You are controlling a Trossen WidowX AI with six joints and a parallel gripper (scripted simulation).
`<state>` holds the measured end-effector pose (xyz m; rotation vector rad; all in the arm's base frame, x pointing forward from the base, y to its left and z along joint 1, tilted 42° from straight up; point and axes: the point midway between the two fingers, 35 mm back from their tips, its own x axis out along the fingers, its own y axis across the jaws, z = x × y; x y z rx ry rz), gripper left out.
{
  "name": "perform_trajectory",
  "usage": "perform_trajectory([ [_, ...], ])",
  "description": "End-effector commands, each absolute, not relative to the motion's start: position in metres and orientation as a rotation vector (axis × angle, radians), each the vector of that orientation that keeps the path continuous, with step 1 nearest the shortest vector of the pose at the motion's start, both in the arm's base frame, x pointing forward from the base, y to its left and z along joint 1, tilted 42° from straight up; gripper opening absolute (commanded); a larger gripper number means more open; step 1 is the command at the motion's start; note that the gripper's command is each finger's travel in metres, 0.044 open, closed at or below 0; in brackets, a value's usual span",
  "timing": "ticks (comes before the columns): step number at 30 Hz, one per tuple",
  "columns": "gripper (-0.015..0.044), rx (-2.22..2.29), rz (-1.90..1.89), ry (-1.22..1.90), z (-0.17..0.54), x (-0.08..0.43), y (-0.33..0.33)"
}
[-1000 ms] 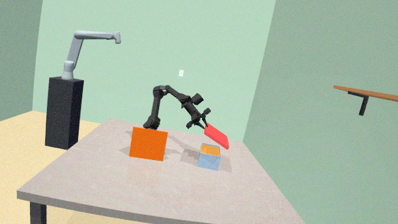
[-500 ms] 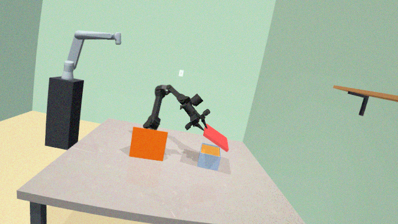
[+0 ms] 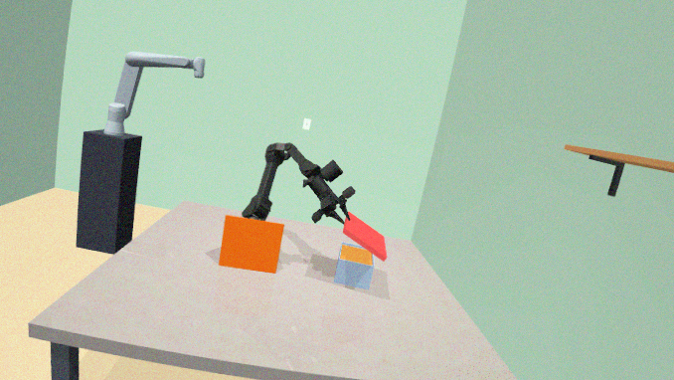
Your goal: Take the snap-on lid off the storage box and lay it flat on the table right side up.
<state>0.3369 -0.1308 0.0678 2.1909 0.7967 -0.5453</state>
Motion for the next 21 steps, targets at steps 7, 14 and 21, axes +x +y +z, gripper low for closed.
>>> perform_trajectory([
  [7, 0.0000, 2.187, -0.534, 0.791, 0.056, 0.334, -0.149],
  [14, 0.0000, 2.186, -0.534, 0.790, 0.047, 0.332, -0.160],
  [21, 0.0000, 2.185, -0.535, 0.790, 0.038, 0.329, -0.170],
])
